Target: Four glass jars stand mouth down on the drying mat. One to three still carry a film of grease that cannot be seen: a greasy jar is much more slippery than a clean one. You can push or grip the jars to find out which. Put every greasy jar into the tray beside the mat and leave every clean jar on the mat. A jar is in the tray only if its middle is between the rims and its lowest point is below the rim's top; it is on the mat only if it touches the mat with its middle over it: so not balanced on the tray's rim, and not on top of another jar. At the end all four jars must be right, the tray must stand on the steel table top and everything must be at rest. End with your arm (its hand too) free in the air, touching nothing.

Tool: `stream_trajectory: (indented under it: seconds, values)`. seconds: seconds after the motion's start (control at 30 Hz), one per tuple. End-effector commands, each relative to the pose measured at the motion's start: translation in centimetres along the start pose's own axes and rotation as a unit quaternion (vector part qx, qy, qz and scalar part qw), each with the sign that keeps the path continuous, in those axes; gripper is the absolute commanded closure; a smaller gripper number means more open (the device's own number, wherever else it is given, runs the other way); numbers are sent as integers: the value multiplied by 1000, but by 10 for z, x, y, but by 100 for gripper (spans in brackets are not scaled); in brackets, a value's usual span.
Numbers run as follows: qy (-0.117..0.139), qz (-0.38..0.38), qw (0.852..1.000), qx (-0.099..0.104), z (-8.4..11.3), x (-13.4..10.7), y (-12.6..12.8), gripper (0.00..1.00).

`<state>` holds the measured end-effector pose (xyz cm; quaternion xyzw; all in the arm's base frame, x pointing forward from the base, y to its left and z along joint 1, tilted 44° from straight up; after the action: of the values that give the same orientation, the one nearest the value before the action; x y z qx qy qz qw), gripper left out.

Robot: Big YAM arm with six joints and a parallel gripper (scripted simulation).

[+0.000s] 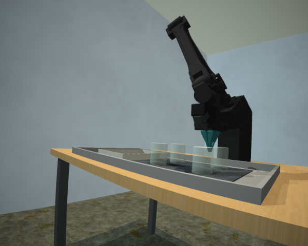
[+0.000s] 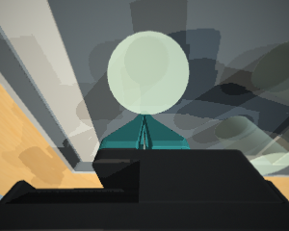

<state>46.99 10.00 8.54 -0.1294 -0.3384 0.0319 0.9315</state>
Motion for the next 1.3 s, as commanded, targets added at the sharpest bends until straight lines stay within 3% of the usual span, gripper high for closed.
stream_trajectory:
  seconds: [0.0,1.27]
  values:
    - [-8,-8,1000,-5,-6,18,-7,100]
    - [-8,-8,1000,-5,-6,22,-7,100]
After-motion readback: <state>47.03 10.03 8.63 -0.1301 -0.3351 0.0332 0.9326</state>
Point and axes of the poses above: the point where the finger pads meet when closed, its own z axis back along the fingers, its own y axis across the jaws, x = y × z, the point moved 3 cm from there along z, back along the fingers
